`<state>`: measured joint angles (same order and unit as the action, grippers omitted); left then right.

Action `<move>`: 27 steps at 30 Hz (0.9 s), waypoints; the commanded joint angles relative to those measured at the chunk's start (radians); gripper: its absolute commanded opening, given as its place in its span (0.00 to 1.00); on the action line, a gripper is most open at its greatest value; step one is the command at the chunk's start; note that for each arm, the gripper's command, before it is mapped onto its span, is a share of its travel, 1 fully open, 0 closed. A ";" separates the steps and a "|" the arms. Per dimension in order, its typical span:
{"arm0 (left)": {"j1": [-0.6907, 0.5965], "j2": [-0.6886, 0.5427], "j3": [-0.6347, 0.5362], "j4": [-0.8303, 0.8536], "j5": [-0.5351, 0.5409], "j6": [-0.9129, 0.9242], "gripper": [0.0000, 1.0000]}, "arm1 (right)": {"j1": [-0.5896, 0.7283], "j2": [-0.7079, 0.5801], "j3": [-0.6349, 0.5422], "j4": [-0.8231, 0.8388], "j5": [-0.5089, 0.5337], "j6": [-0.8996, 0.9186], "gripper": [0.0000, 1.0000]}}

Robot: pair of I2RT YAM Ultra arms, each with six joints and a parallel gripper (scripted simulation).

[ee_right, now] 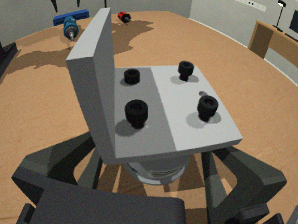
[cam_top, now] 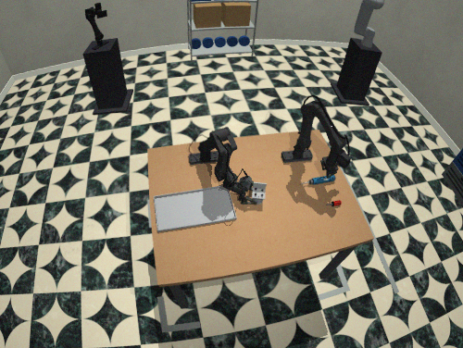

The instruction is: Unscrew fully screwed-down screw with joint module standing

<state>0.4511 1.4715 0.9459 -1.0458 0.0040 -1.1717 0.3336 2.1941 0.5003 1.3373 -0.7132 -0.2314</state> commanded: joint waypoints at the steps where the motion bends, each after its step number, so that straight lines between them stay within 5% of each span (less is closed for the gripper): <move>1: -0.002 -0.006 0.005 0.001 0.001 -0.009 0.65 | 0.010 0.008 0.032 -0.002 0.006 0.000 0.86; 27: -0.002 -0.006 0.005 0.001 0.001 -0.009 0.65 | 0.003 -0.012 0.034 -0.005 0.006 -0.008 0.86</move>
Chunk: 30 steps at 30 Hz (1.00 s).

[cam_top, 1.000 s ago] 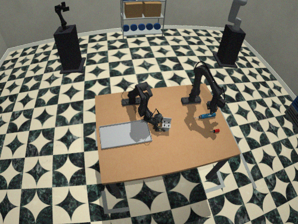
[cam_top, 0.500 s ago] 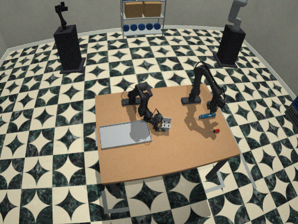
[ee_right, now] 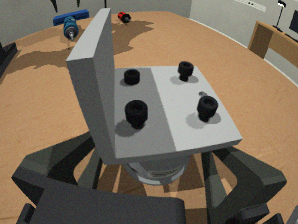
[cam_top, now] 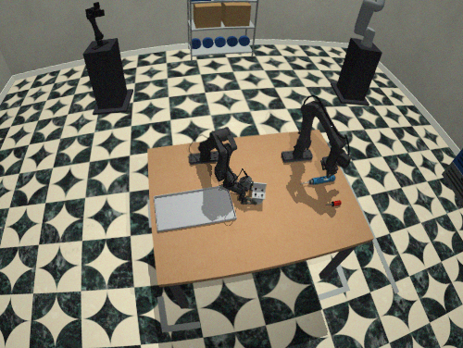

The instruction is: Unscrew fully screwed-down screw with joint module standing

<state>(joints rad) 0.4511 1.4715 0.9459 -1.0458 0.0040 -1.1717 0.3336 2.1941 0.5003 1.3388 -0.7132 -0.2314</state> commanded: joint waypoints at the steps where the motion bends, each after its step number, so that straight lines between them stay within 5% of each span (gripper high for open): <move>1: -0.002 -0.006 0.005 0.001 0.001 -0.009 0.65 | 0.003 -0.012 0.034 -0.006 0.006 -0.008 0.86; 30: -0.002 -0.006 0.005 0.001 0.001 -0.009 0.65 | -0.003 -0.024 0.036 0.001 0.007 -0.011 0.86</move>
<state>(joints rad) 0.4511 1.4715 0.9459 -1.0458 0.0040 -1.1717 0.3336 2.1941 0.5003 1.3388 -0.7132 -0.2329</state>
